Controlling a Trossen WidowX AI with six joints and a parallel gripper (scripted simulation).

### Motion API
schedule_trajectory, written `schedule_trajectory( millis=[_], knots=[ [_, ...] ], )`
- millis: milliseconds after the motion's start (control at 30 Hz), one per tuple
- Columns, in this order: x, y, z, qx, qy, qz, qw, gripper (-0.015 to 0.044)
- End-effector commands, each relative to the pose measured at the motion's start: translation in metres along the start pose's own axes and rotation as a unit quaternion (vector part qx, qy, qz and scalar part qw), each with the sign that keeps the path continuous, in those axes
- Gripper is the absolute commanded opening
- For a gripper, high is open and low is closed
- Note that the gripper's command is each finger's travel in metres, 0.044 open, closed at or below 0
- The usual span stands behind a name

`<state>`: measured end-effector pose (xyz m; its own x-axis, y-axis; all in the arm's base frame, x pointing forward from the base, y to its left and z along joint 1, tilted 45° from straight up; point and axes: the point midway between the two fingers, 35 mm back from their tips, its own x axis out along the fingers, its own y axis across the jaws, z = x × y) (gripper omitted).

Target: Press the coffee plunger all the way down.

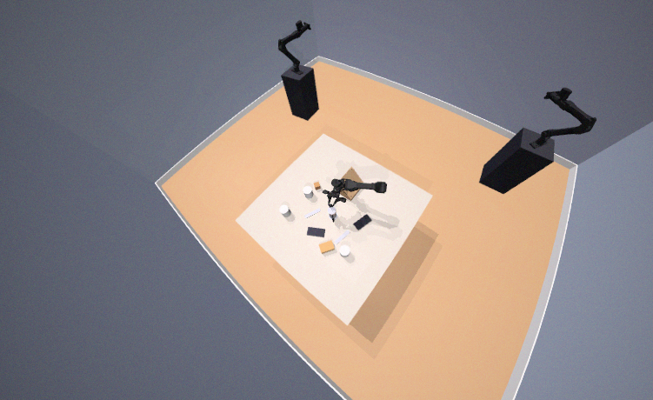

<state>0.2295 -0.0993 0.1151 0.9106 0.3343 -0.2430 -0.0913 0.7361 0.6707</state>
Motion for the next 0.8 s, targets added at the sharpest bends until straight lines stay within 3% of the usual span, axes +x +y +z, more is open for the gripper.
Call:
schedule_trajectory(
  millis=[0, 767],
  knots=[
    [0.007, -0.004, -0.016, 0.012, 0.013, -0.007, 1.0, 0.0116],
    [0.031, -0.011, -0.046, 0.013, 0.008, -0.007, 1.0, 0.0116]
  ],
)
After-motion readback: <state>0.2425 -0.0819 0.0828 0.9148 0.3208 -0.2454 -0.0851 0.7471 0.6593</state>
